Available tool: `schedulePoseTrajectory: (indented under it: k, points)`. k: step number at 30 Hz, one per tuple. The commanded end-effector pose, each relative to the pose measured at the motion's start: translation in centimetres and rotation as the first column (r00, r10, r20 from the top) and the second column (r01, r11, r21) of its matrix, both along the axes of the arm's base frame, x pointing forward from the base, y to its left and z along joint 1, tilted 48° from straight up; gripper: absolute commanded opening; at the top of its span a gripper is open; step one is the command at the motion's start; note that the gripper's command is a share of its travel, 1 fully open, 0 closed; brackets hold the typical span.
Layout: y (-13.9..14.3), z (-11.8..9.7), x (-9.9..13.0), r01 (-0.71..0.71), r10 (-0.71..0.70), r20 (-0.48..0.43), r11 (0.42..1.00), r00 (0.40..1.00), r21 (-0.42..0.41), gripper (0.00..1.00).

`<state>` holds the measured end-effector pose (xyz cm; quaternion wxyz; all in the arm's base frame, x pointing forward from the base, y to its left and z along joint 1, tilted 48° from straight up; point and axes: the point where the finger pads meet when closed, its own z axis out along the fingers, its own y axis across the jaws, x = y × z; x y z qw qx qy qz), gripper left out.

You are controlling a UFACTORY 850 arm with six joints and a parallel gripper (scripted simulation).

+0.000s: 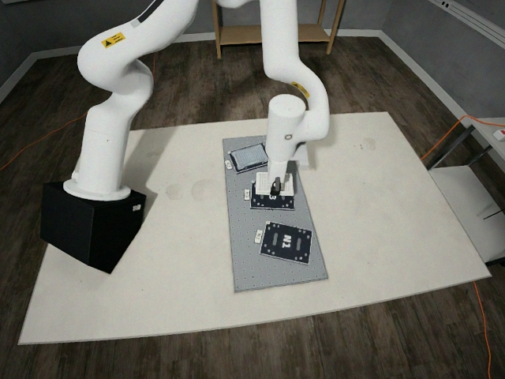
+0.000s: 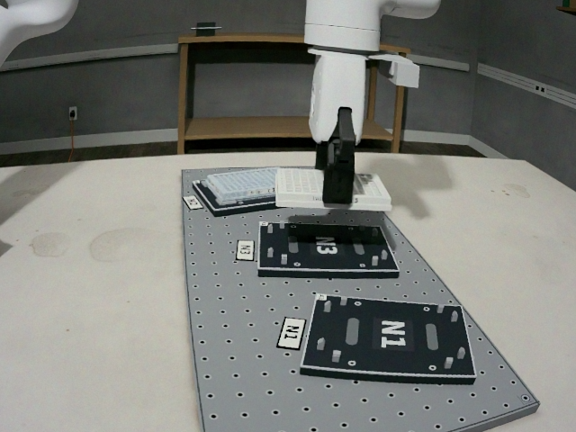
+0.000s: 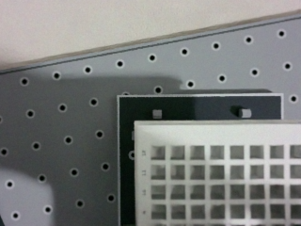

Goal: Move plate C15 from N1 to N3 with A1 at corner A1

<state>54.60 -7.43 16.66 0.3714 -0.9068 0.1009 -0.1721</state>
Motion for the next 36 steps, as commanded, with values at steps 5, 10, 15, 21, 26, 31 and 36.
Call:
schedulePoseTrajectory:
  k: [5,10,15,21,26,31,36]
  points:
    - [0.6,-0.6,0.4,0.001,-0.001,0.002,1.000,1.000,-0.001,0.00]
    - [1.1,-1.1,0.8,0.001,-0.001,0.002,1.000,1.000,-0.001,0.00]
    - [1.6,-1.7,1.1,0.001,-0.001,0.002,1.000,1.000,-0.001,0.00]
    - [2.0,-2.1,1.3,0.001,-0.001,0.002,1.000,1.000,-0.001,0.00]
    - [2.6,-2.7,1.7,0.001,-0.001,0.002,1.000,1.000,-0.001,0.00]
    - [3.1,-3.3,2.0,0.001,-0.001,0.002,1.000,1.000,-0.001,0.00]
    - [3.2,-3.4,2.1,0.001,-0.001,0.002,1.000,1.000,-0.001,0.00]
